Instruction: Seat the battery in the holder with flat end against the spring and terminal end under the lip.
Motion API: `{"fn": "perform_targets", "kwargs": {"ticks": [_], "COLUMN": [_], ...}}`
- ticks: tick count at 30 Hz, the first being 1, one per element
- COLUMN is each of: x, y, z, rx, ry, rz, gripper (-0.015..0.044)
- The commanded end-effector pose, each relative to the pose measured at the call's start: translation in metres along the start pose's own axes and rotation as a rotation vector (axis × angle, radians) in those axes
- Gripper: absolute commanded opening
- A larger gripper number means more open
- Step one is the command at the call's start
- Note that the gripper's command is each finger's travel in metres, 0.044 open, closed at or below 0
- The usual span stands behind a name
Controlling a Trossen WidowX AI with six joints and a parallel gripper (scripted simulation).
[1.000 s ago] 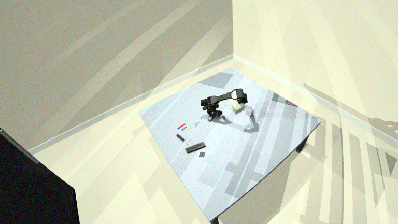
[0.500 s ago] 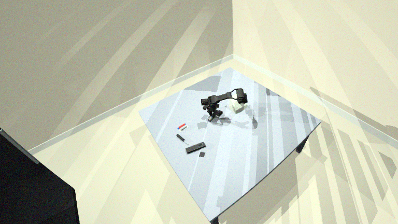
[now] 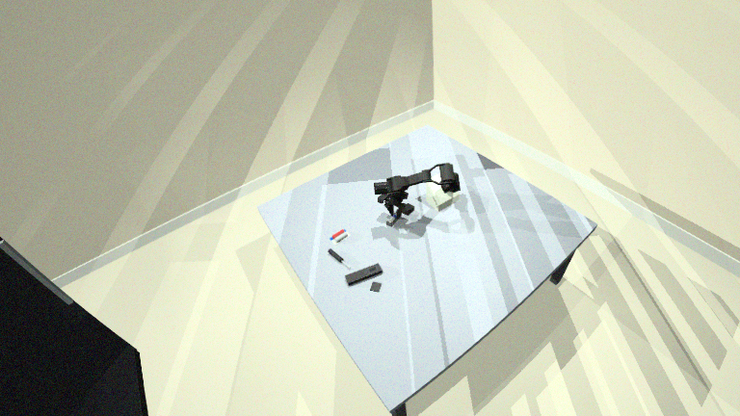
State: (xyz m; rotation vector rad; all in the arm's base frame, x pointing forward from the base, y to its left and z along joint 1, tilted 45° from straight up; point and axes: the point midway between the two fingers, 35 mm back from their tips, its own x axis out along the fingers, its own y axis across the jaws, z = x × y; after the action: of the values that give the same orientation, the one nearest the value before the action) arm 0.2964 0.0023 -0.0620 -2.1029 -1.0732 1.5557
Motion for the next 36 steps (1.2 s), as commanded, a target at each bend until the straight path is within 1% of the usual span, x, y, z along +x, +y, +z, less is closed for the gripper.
{"fn": "perform_targets", "kwargs": {"ticks": [1, 6, 8, 15, 17, 36], "x": [-0.009, -0.009, -0.012, -0.075, -0.082, -0.082], "y": [0.002, 0.002, 0.002, 0.003, 0.003, 0.003], "z": [-0.004, -0.004, -0.003, -0.011, -0.010, -0.010], "rx": [-0.010, -0.010, -0.002, -0.009, -0.010, -0.010], "ry": [0.003, 0.003, 0.003, 0.001, 0.001, 0.001], "rz": [0.009, 0.009, 0.004, 0.012, 0.012, 0.012], "gripper": [0.0163, 0.0163, 0.0215, 0.0399, 0.0440, 0.0440]}}
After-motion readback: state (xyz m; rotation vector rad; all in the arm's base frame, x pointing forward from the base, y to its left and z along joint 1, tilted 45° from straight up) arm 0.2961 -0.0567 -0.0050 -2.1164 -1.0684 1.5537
